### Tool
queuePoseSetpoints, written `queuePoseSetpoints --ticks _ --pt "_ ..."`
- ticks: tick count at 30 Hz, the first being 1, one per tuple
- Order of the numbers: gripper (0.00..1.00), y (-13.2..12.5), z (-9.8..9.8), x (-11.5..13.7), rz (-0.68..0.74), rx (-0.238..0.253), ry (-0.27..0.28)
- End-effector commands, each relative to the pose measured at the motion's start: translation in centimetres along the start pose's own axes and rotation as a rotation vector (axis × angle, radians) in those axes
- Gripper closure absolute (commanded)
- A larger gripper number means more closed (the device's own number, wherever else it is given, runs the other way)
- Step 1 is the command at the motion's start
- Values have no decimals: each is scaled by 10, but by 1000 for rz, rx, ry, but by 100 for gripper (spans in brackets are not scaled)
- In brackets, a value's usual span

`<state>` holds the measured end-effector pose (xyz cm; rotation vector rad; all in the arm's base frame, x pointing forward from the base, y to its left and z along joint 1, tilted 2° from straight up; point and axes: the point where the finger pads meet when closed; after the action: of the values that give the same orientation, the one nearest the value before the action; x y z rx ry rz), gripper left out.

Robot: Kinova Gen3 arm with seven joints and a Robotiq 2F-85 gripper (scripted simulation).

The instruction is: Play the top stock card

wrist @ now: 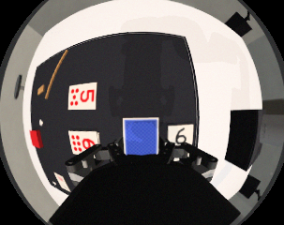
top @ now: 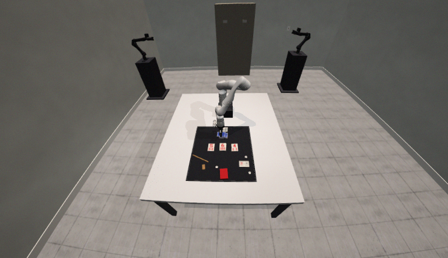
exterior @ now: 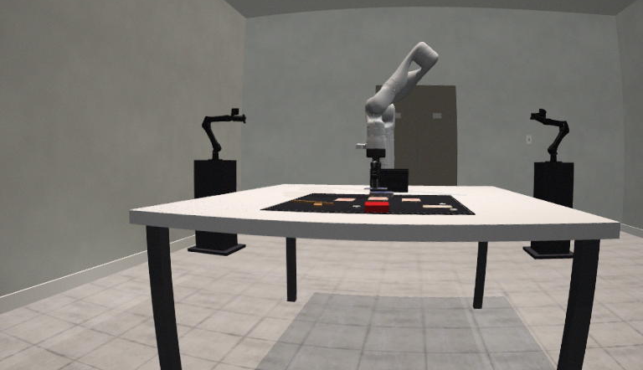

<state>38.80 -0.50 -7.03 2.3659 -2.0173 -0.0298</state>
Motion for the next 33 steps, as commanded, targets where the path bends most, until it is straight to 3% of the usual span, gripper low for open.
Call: queuePoseSetpoints --ticks 1,33 --pt "28 -1 -1 0 0 1 0" --pt "28 -1 6 0 0 1 0"
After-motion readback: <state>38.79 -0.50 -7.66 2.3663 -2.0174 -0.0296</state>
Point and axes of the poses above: the point where the finger pads meet when closed, its own z axis out along the fingers, its own y axis across the jaws, x = y × z, and after that the axes turned 9 degrees about -z, right-handed
